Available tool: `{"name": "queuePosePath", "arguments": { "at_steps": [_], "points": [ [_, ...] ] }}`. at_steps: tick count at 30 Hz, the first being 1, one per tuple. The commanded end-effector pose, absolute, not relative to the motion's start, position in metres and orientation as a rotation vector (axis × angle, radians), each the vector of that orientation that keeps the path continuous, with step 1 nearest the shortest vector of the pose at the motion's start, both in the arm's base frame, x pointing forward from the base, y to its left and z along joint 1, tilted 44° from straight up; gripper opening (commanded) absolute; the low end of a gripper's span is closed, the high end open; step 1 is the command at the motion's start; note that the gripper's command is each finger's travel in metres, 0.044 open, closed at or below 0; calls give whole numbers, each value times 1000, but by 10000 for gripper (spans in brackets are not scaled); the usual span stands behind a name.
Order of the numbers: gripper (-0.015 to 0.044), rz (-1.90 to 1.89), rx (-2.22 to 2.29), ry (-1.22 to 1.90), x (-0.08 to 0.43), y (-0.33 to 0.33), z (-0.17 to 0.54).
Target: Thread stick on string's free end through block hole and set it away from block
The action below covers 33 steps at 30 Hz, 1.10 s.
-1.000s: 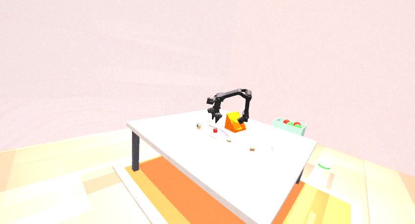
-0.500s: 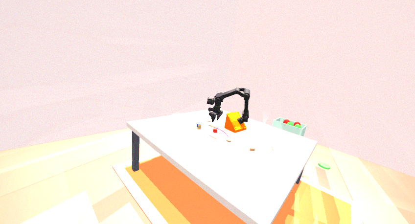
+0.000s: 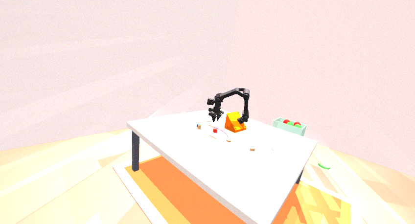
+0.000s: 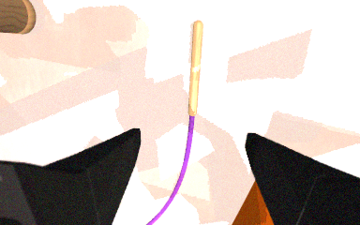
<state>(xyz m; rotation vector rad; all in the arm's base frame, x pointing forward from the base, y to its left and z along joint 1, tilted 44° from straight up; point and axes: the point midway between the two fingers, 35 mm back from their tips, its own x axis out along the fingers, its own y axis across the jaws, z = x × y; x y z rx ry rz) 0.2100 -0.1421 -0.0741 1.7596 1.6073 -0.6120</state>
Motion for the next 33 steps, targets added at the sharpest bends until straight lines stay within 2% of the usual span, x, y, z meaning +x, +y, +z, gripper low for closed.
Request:
{"name": "queuePosePath", "arguments": {
  "at_steps": [1,4,33],
  "points": [
    [204,-622,1763,1612,209,-141,-75],
    [125,-622,1763,1612,209,-141,-75],
    [125,-622,1763,1611,213,-124,-96]
  ]
}}
